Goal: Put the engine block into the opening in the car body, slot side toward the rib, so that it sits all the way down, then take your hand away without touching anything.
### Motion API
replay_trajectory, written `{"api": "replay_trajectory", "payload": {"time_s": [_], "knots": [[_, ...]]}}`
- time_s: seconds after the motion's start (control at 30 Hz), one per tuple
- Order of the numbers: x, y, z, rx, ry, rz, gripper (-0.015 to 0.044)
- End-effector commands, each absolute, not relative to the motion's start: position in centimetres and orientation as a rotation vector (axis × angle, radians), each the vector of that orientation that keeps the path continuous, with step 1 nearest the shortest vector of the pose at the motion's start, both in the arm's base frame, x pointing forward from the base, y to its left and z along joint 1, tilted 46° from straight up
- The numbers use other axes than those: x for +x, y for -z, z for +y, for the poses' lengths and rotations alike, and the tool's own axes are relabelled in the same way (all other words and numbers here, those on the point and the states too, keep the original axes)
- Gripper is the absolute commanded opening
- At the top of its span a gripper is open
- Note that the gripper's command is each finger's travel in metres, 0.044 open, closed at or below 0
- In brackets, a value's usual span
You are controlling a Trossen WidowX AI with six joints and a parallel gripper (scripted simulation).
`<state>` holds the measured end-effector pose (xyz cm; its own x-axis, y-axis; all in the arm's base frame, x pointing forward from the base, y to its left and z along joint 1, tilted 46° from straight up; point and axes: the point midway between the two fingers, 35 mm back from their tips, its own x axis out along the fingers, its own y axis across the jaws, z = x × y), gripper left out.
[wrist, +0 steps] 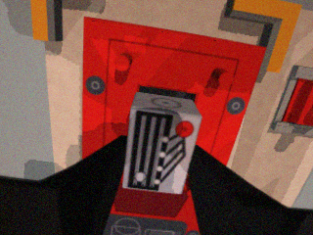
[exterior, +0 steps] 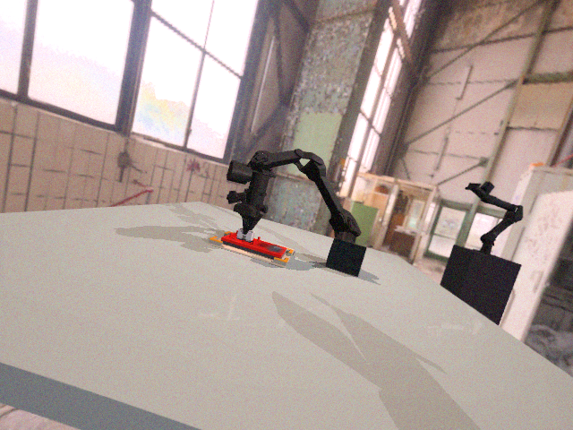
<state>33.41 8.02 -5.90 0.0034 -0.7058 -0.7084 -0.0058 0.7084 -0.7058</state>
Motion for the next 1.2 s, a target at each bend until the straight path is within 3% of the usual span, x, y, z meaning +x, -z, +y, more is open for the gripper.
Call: {"api": "replay_trajectory", "payload": {"time_s": [0.0,1.17], "knots": [[33.47,5.94,7.85,-0.624,0.607,1.48,0.0159],[33.49,6.25,7.54,-0.624,0.607,1.48,0.0159]]}}
